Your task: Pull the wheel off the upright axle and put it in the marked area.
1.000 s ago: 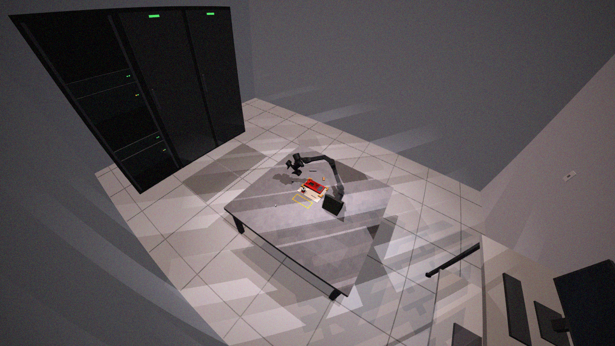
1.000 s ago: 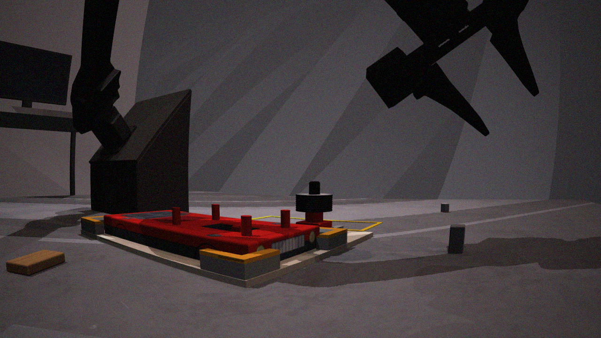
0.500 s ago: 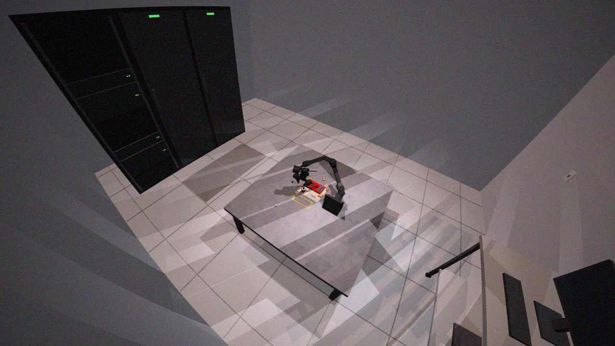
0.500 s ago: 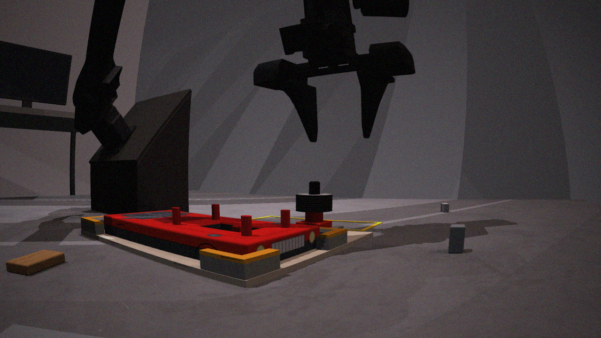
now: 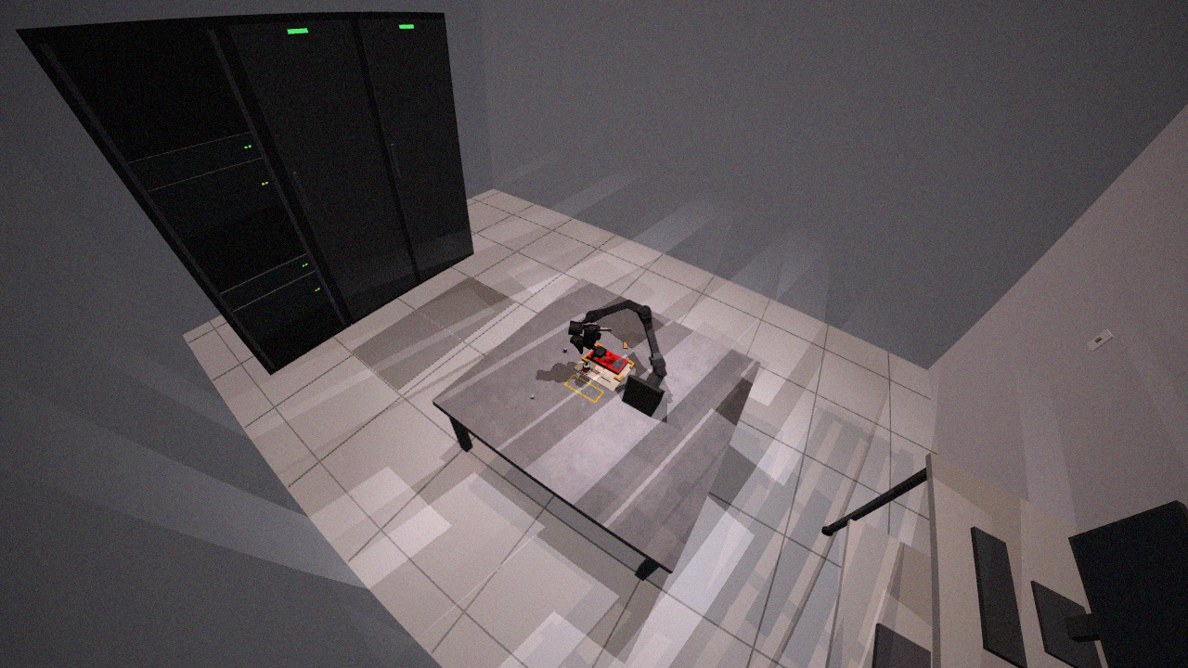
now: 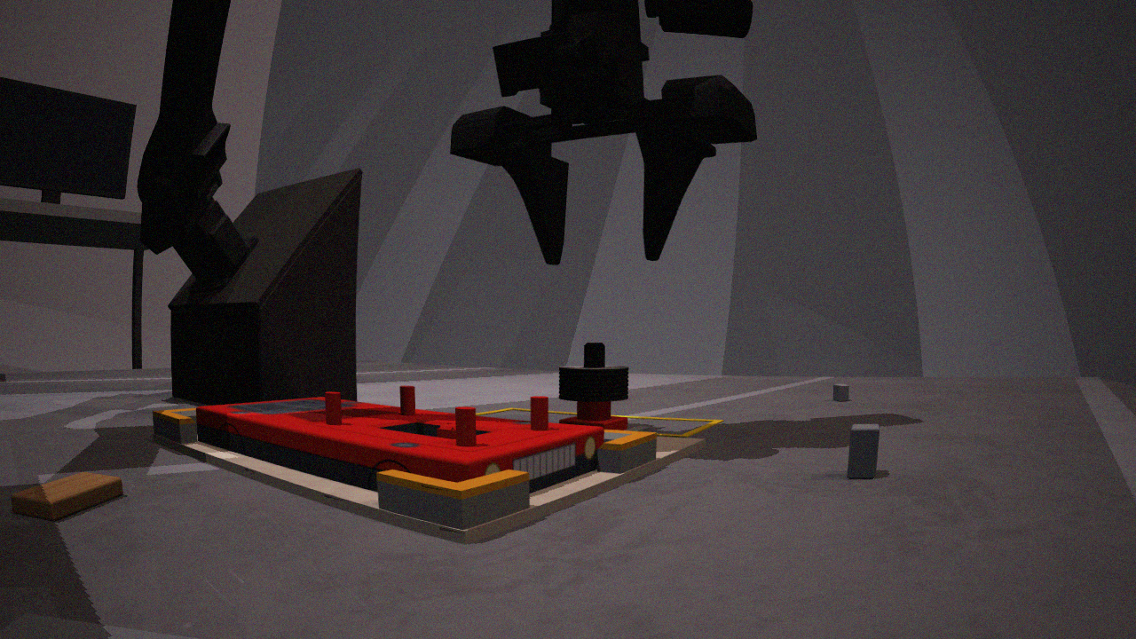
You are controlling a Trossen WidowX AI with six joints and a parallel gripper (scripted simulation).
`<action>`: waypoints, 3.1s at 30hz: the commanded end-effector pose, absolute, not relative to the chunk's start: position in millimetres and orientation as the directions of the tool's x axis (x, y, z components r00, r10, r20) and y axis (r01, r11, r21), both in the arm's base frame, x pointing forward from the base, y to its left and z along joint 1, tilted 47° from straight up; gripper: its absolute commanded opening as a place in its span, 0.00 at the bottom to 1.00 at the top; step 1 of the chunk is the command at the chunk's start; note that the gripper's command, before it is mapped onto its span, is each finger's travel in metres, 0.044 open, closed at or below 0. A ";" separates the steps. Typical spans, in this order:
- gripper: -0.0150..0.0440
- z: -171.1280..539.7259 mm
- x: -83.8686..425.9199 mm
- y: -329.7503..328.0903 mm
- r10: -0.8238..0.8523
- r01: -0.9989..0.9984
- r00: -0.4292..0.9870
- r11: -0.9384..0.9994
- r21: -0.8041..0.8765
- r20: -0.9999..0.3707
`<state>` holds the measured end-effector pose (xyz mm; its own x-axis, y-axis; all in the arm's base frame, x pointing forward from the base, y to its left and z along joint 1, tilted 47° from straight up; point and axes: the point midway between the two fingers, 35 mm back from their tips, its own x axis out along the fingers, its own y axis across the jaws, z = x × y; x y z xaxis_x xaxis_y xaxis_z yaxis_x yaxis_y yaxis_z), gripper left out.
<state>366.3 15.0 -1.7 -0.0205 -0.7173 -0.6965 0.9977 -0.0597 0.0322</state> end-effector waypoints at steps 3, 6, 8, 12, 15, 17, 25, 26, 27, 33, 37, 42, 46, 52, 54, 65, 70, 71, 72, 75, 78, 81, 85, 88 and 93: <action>0.76 -23.2 365.3 -9.6 -0.722 0.998 -0.026 -0.060 0.025 -0.691; 0.76 -41.2 363.4 -28.8 -0.724 0.998 -0.026 -0.060 0.026 -0.689; 0.76 -48.3 361.5 -36.0 -0.725 0.998 -0.026 -0.060 0.025 -0.688; 0.72 -47.5 360.5 -35.3 -0.721 0.997 -0.039 -0.073 0.019 -0.692; 0.65 -47.5 360.5 -35.3 -0.721 0.997 -0.039 -0.073 0.019 -0.692; 0.63 -47.5 360.5 -35.3 -0.721 0.997 -0.039 -0.073 0.019 -0.692; 0.54 -47.5 360.5 -35.3 -0.721 0.997 -0.039 -0.073 0.019 -0.692; 0.49 -47.5 360.5 -35.3 -0.721 0.997 -0.039 -0.073 0.019 -0.692; 0.45 -47.4 360.5 -35.2 -0.721 0.997 -0.039 -0.073 0.019 -0.692; 0.25 -46.3 360.7 -34.0 -0.721 0.997 -0.039 -0.072 0.020 -0.692; 0.25 -45.4 360.8 -33.1 -0.721 0.997 -0.038 -0.072 0.020 -0.692; 0.25 -44.3 360.9 -31.9 -0.721 0.997 -0.038 -0.071 0.020 -0.692; 0.25 -43.4 361.0 -30.9 -0.721 0.997 -0.037 -0.071 0.020 -0.692; 0.25 -42.1 361.1 -29.5 -0.721 0.997 -0.036 -0.070 0.021 -0.692; 0.25 -41.6 361.1 -29.0 -0.721 0.997 -0.036 -0.070 0.021 -0.692; 0.25 -39.2 361.3 -26.3 -0.721 0.997 -0.035 -0.069 0.021 -0.692; 0.25 -38.1 361.4 -25.1 -0.722 0.997 -0.034 -0.068 0.022 -0.691; 0.25 -37.8 361.4 -24.9 -0.722 0.997 -0.034 -0.068 0.022 -0.691; 0.25 -37.6 361.4 -24.6 -0.722 0.997 -0.034 -0.068 0.022 -0.691; 0.25 -36.9 361.5 -23.9 -0.722 0.997 -0.034 -0.068 0.022 -0.691; 0.25 -36.3 361.5 -23.2 -0.722 0.997 -0.034 -0.067 0.022 -0.691; 0.25 -35.6 361.6 -22.5 -0.722 0.998 -0.033 -0.067 0.022 -0.691; 0.25 -34.7 361.6 -21.5 -0.722 0.998 -0.033 -0.067 0.022 -0.691; 0.25 -34.0 361.6 -20.8 -0.722 0.998 -0.032 -0.066 0.023 -0.691; 0.25 -32.8 361.7 -19.6 -0.722 0.998 -0.032 -0.066 0.023 -0.691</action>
